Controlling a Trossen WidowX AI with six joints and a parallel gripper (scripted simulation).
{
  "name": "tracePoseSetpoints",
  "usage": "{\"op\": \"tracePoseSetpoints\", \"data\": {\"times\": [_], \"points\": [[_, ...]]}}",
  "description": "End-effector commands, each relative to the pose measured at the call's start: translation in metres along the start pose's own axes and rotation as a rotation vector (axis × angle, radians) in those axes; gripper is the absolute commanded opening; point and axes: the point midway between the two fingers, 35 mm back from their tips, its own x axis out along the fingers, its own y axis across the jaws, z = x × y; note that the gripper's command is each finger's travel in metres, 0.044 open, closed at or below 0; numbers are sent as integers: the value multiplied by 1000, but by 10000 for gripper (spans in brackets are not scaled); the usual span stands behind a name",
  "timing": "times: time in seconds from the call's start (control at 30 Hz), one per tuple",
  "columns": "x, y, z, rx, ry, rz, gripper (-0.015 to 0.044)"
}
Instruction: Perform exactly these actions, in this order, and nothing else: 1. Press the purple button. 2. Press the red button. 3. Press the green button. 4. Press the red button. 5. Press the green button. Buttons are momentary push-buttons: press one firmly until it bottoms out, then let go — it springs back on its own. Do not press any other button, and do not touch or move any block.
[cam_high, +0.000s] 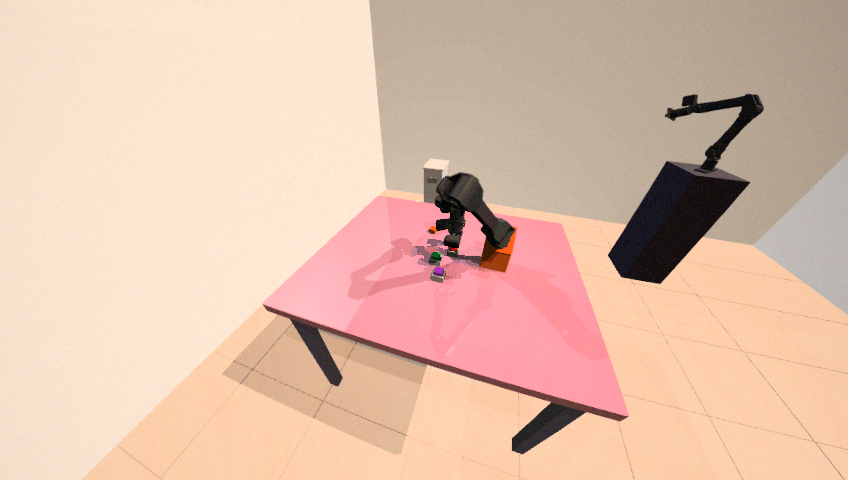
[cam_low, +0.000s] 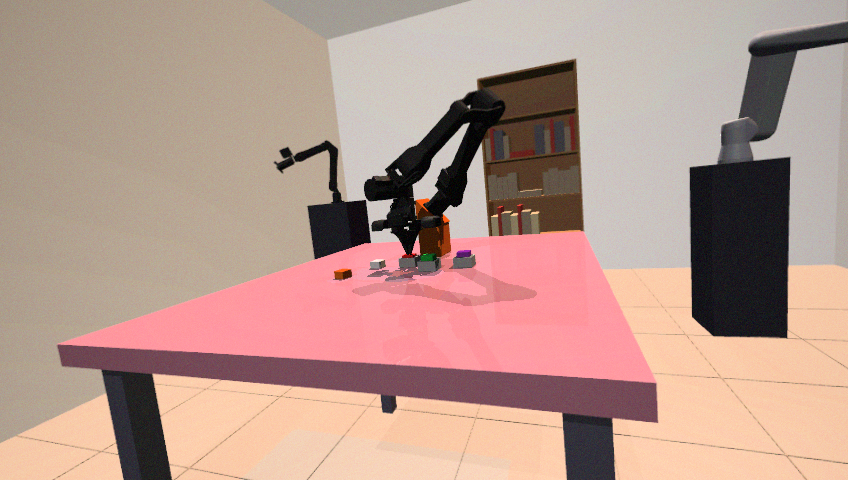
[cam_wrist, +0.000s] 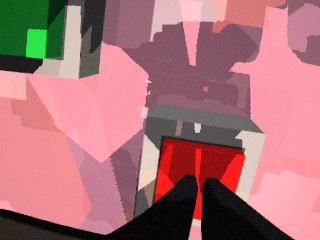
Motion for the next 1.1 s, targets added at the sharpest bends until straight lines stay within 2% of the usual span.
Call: {"op": "tracePoseSetpoints", "data": {"times": [0.0,0.17,0.3,0.43,0.5,0.67,0.9,1.07], "points": [[0,1,0,4,-2,4,20],[-31,0,0,3,-2,2,20],[-36,0,1,4,-2,2,20],[-84,-1,1,5,-2,-2,20],[-95,-1,0,4,-2,0,20],[-96,4,7,5,-2,-4,20],[-95,75,58,3,-3,2,20],[-85,76,60,3,-3,1,20]]}}
